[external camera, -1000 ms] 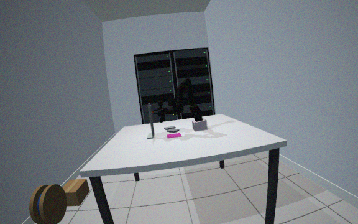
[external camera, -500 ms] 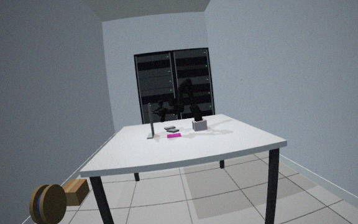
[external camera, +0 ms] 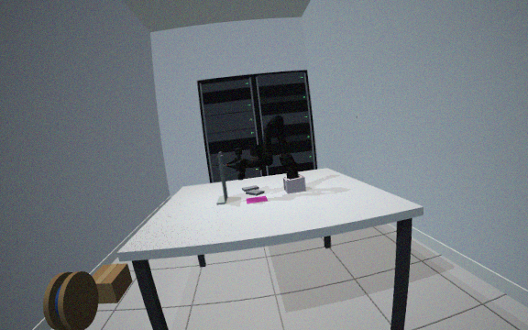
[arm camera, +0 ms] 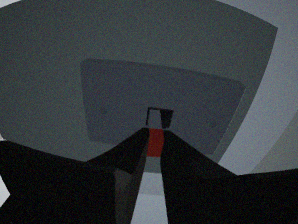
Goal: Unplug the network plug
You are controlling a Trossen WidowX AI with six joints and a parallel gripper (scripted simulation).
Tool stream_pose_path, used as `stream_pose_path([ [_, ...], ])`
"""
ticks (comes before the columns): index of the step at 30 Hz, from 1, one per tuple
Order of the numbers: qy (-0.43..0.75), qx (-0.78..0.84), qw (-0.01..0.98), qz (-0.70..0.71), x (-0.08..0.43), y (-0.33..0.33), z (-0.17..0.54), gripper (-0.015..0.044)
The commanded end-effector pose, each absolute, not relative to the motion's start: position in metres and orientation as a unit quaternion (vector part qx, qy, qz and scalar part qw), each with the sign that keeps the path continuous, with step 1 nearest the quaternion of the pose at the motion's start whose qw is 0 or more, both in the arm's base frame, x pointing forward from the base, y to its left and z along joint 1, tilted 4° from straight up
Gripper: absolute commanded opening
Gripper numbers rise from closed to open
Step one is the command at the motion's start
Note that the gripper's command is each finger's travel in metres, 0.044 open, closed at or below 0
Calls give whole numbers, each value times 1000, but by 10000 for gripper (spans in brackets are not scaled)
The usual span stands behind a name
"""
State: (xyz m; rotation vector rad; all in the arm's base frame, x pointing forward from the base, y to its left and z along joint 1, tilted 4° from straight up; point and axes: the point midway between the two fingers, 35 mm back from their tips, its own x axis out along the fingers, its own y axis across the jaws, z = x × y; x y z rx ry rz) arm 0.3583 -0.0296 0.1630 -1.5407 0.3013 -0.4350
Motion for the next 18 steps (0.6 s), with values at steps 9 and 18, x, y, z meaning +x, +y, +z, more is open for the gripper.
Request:
stream_pose_path([
  [9,135,-687,687,-194,350,-27,162,0],
  [18,135,-687,687,-194,344,-25,161,0],
])
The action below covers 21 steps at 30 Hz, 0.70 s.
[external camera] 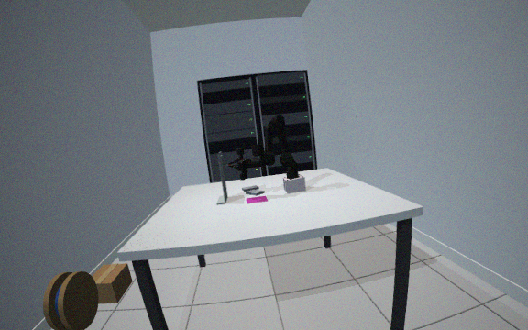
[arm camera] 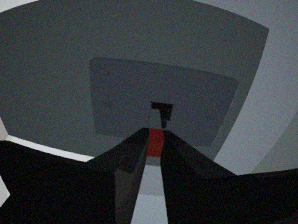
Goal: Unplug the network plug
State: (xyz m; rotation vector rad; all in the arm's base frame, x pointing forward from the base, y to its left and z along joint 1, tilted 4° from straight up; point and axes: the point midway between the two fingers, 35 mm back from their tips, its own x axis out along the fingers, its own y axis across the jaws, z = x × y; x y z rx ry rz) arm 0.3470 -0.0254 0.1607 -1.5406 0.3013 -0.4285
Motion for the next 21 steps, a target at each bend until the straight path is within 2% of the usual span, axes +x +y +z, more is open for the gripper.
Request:
stream_pose_path([
  [1,135,-687,687,-194,344,-25,161,0],
  [21,136,-687,687,-194,330,-20,160,0],
])
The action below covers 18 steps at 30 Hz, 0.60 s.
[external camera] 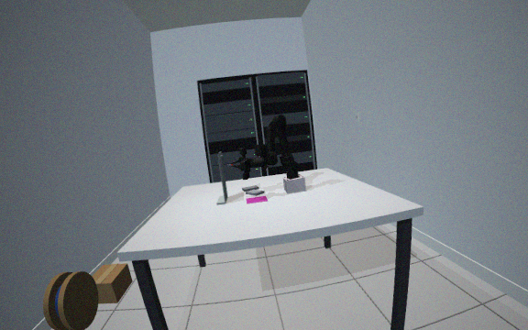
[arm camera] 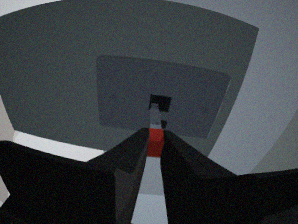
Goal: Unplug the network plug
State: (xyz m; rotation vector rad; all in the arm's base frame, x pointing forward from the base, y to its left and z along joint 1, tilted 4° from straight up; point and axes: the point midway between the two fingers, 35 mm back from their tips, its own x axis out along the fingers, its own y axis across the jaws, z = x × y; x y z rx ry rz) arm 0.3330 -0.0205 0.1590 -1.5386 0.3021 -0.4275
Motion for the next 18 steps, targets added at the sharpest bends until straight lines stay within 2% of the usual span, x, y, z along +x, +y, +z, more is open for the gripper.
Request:
stream_pose_path([
  [1,136,-687,687,-194,329,-20,160,0],
  [18,136,-687,687,-193,318,-16,158,0],
])
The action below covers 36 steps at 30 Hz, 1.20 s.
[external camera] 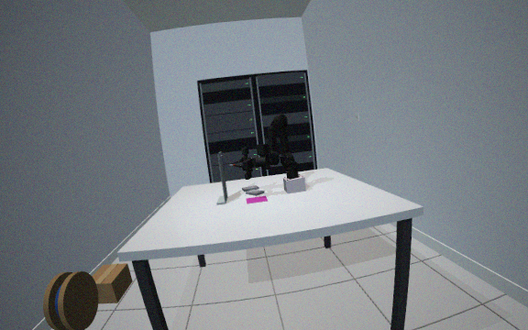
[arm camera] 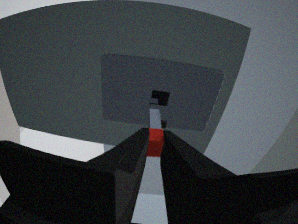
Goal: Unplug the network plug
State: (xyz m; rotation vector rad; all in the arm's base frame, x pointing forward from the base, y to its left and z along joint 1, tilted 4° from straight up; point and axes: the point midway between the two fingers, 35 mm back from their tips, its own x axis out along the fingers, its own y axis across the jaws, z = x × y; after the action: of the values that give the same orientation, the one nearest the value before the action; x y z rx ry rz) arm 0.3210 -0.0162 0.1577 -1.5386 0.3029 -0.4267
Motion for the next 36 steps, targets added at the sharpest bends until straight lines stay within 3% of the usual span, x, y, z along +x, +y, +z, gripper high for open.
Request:
stream_pose_path([
  [1,136,-687,687,-193,317,-16,158,0],
  [36,136,-687,688,-191,304,-10,180,0],
])
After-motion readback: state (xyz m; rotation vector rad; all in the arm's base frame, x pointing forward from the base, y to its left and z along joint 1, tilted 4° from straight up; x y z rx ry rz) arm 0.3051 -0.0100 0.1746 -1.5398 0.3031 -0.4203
